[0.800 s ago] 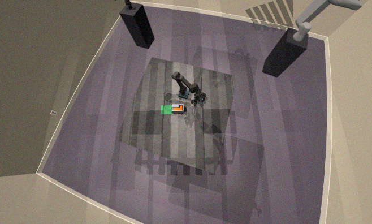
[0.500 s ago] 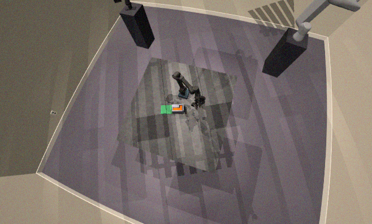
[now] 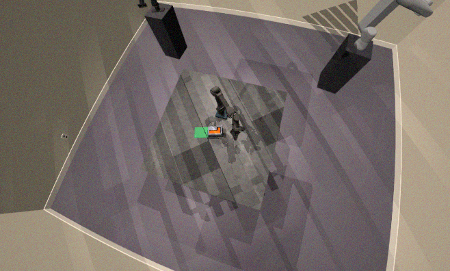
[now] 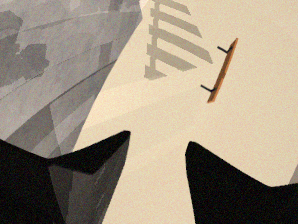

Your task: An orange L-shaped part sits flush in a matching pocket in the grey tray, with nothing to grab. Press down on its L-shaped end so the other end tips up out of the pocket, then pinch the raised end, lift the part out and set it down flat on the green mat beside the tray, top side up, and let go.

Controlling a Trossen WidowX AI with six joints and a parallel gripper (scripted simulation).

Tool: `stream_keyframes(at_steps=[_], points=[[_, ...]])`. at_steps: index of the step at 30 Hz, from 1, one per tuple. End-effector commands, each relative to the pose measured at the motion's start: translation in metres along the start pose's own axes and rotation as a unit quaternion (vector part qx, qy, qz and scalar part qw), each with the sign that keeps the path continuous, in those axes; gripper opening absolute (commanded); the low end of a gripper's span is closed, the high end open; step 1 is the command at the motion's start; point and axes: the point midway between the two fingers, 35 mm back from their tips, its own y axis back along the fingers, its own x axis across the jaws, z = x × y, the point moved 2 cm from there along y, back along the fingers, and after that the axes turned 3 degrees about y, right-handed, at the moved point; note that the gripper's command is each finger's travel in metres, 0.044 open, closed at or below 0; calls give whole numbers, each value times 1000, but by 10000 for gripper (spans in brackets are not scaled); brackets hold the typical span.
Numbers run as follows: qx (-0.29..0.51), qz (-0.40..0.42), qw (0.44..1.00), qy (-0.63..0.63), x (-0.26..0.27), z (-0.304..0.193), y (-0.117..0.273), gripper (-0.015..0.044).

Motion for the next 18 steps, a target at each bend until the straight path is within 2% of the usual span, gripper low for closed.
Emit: stream_keyframes(at_steps=[1,10,18], points=[[13,201,959,-201,64,-34,-15,180],[95,352,855,-369,112,-64,5,180],[214,459,696,-509,143,-87,42,180]])
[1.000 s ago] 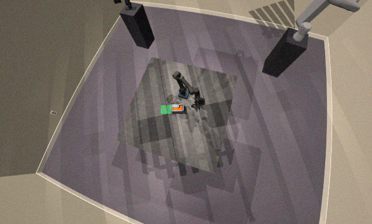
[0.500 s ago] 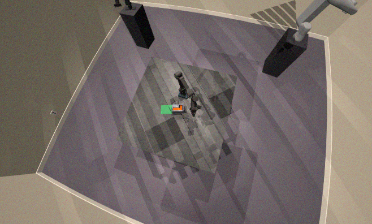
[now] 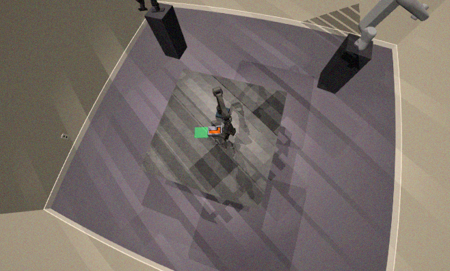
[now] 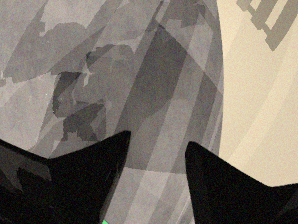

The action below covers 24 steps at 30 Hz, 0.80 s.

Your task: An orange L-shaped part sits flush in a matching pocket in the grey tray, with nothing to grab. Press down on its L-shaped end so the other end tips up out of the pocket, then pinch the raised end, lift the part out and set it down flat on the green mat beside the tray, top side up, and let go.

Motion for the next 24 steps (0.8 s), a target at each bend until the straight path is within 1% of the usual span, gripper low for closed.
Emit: stream_keyframes(at_steps=[1,4,8,9,24], points=[[145,175,926,-302,32,-66,16,180],[193,208,881,-378,41,-80,27,180],[260,242,808,-471,52,-95,45,180],[265,245,801,-478,53,-96,46,180],[265,245,801,-478,53,-96,46,180]])
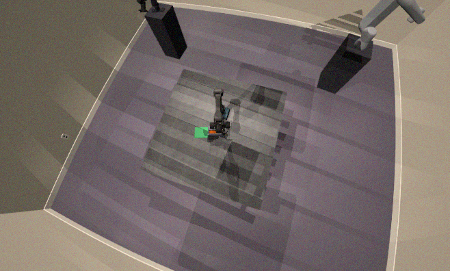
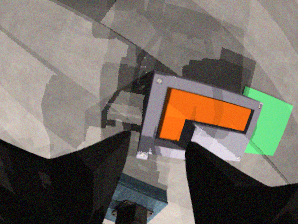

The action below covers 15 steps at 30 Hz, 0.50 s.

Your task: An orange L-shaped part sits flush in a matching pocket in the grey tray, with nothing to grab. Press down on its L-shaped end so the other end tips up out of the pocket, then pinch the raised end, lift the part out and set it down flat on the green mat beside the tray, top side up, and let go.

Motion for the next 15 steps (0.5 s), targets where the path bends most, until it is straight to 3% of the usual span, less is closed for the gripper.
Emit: stream_keyframes(at_steps=[1,5,12,15], points=[[7,7,1000,-17,0,-2,1,180],[6,7,1000,-17,0,-1,-5,180],[7,7,1000,-17,1,-2,-66,180],[7,7,1000,-17,1,-3,-73,180]])
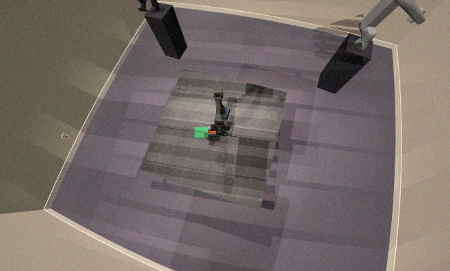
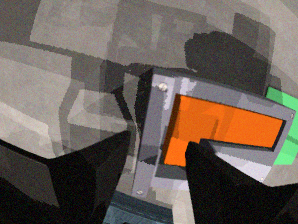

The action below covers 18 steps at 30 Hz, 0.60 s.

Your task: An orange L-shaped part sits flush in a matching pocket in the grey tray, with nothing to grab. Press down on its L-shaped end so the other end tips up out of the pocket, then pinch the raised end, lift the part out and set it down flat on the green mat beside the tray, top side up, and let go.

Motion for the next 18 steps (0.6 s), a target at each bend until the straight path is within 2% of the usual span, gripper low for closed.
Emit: stream_keyframes(at_steps=[1,18], points=[[-3,3,1000,-3,1,-1,-16,180],[-3,3,1000,-3,1,0,-31,180]])
